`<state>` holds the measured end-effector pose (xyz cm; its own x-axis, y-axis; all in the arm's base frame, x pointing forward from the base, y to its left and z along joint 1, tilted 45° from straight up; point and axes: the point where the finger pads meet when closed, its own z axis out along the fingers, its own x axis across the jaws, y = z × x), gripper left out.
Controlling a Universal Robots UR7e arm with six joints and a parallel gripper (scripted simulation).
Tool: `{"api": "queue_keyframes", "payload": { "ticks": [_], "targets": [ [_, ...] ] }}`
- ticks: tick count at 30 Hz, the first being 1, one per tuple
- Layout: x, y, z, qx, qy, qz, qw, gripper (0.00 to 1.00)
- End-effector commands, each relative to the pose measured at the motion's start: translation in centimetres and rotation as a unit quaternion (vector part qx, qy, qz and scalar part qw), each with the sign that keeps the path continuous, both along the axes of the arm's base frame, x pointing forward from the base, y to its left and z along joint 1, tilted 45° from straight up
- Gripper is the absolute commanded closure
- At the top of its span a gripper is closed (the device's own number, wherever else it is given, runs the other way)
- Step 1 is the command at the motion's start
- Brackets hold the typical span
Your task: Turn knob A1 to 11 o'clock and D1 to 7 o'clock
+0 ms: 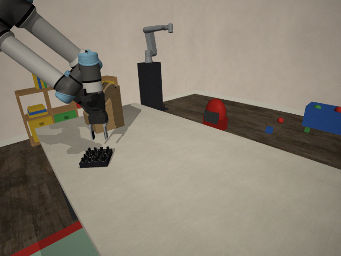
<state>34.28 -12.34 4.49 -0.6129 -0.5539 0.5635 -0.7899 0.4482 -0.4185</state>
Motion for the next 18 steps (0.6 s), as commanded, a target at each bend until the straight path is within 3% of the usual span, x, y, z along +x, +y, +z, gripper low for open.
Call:
{"api": "queue_keyframes", "payload": {
  "ticks": [1, 18],
  "targets": [
    [0.07, 0.01, 0.03, 0.000, 0.005, 0.006, 1.000, 0.00],
    [0.49, 0.04, 0.10, 0.002, 0.061, 0.062, 0.996, 0.00]
  ]
}}
